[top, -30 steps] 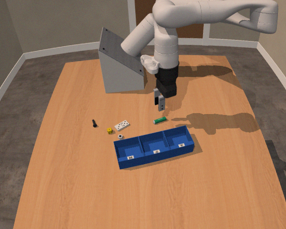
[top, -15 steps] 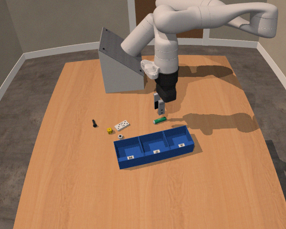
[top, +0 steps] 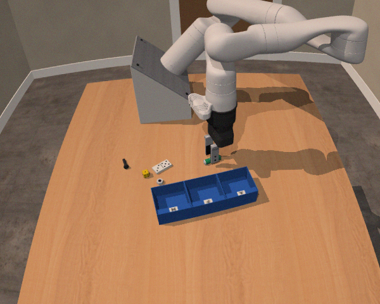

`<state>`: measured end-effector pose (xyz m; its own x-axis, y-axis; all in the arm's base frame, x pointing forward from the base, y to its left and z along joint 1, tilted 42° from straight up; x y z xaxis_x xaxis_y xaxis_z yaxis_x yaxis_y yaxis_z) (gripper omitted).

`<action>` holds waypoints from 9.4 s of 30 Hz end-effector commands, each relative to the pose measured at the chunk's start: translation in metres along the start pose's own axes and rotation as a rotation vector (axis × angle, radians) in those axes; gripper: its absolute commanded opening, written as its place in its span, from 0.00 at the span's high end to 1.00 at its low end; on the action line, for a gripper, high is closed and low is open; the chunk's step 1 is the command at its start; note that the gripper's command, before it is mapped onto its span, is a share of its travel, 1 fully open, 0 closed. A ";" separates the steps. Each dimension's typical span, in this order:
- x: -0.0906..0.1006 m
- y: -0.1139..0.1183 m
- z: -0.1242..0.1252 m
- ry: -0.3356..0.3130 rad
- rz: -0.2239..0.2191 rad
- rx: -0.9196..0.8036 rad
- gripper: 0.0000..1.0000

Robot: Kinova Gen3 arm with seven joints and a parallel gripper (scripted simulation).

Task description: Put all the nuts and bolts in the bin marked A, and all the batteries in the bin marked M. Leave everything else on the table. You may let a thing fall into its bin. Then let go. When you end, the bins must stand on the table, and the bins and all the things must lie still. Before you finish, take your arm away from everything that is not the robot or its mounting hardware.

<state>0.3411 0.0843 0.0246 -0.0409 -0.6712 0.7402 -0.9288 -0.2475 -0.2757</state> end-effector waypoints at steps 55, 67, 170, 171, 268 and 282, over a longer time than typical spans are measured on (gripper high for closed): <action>-0.013 -0.002 0.001 0.000 -0.002 -0.001 0.69; -0.008 -0.002 0.001 -0.001 -0.003 0.001 0.69; 0.054 -0.079 0.164 -0.001 -0.004 -0.144 0.69; 0.054 -0.079 0.164 -0.001 -0.004 -0.144 0.69; 0.034 -0.079 0.164 -0.002 -0.004 -0.150 0.40; 0.055 -0.079 0.164 0.000 -0.002 -0.148 0.40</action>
<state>0.4713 -0.0453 -0.0156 -0.0357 -0.6717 0.7400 -0.9733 -0.1446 -0.1782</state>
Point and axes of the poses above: the point where the finger pads meet when closed, its own x axis back along the fingers, its own y axis across the jaws, z = x × y, the point moved 4 cm from there along x, back along the fingers, and after that the axes turned 6 degrees about x, right-handed, at the moved point
